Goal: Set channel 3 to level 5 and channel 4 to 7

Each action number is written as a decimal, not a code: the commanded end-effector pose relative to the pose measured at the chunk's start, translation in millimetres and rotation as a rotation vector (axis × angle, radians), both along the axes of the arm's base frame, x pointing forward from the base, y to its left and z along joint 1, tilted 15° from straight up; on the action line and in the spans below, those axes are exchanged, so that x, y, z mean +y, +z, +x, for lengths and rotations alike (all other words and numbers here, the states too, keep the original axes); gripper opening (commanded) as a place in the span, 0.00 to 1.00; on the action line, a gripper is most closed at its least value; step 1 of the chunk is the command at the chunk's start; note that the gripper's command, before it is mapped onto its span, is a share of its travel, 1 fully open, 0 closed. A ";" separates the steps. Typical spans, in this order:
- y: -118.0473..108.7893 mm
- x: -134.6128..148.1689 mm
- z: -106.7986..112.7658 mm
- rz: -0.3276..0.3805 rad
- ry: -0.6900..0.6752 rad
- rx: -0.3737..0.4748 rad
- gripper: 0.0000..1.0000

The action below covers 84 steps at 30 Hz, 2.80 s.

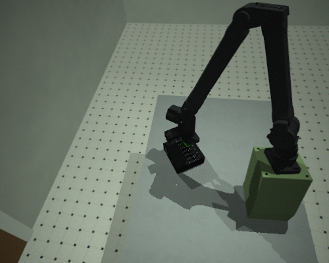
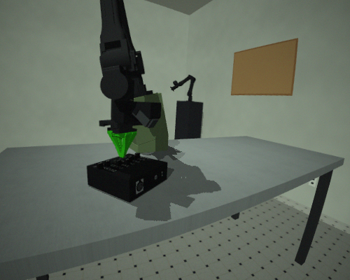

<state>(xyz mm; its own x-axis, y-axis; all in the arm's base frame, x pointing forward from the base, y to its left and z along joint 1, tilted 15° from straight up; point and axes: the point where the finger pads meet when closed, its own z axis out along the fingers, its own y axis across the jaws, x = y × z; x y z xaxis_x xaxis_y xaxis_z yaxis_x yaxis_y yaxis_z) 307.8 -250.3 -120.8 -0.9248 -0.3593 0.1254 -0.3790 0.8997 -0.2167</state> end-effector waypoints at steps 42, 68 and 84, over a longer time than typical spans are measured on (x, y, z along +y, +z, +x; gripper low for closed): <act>76.4 14.9 17.7 -0.020 0.006 -0.037 1.00; 128.9 25.6 15.8 -0.018 -0.005 -0.036 1.00; 128.9 25.6 15.8 -0.018 -0.005 -0.036 1.00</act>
<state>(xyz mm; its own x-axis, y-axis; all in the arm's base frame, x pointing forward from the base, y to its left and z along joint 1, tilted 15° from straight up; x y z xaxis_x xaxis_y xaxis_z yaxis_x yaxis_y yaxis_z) 313.6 -220.0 -3.3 -0.9240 -0.3623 0.1221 -0.3811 0.8981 -0.2195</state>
